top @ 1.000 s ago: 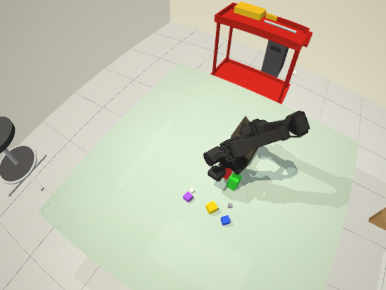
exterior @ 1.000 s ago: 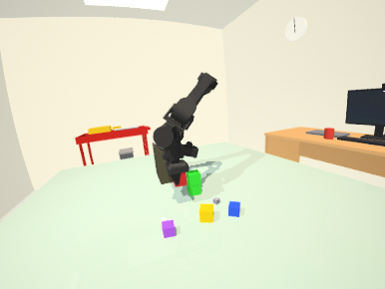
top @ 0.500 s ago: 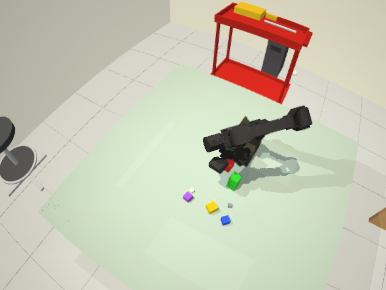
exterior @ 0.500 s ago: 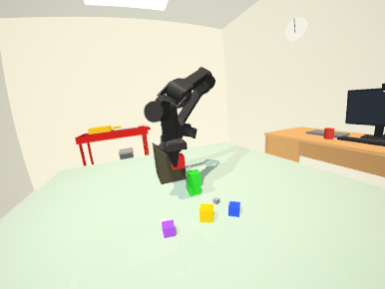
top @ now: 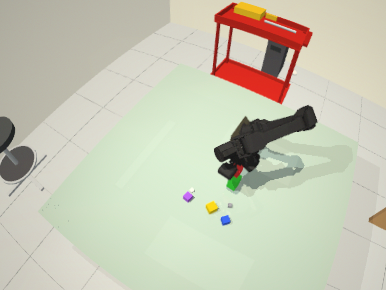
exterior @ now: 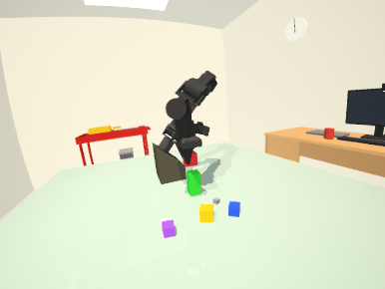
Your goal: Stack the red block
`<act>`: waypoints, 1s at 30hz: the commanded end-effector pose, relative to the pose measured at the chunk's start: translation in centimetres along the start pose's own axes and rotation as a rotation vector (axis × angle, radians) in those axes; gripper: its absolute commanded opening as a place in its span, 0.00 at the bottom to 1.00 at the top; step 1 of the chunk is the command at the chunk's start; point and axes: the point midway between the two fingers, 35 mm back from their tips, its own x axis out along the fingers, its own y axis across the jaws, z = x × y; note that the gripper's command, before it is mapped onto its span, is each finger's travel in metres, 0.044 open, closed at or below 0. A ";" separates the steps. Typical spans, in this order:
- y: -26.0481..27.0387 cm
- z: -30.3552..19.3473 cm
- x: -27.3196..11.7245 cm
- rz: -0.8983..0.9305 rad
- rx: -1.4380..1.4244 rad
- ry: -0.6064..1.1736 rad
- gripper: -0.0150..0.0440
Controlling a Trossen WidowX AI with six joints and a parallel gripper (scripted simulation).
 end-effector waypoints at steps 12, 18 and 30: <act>0.1 0.7 0.8 -0.002 0.002 -0.006 0.25; 0.1 0.8 3.0 -0.003 0.002 -0.007 0.25; 0.1 0.8 3.3 -0.002 0.002 -0.008 0.25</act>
